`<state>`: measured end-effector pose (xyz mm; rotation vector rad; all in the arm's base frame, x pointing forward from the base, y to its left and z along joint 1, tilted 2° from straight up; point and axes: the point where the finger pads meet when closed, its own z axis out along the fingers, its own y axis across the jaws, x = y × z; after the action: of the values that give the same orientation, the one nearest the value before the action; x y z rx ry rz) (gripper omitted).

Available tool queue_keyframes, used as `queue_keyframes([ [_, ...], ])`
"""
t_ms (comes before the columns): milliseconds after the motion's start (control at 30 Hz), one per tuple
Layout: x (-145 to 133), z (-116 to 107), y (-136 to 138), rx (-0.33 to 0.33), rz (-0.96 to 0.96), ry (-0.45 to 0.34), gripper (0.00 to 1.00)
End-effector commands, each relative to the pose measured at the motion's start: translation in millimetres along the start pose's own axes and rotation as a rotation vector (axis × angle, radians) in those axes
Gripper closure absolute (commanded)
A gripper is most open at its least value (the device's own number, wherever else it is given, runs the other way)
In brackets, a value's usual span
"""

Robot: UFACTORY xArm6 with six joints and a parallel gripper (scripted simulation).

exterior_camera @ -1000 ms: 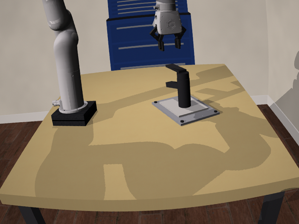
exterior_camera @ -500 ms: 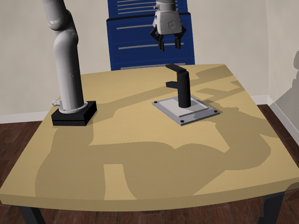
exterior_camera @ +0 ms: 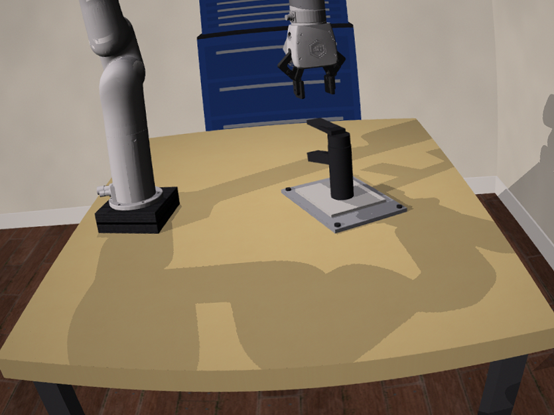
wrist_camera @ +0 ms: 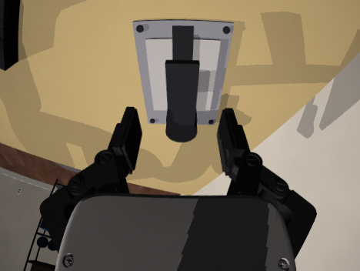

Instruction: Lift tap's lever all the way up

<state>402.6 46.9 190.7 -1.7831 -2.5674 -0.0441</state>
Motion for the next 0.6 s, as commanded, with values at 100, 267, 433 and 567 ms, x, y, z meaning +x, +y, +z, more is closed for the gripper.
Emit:
queue_keyframes([
  [100, 0, 9, 1, -0.004, 0.0, -0.001, 0.27],
  [267, 0, 18, 1, -0.004, 0.0, -0.001, 0.27],
  [433, 0, 23, 1, -0.004, 0.0, -0.001, 0.27],
  [567, 0, 29, 1, -0.004, 0.0, -0.001, 0.27],
])
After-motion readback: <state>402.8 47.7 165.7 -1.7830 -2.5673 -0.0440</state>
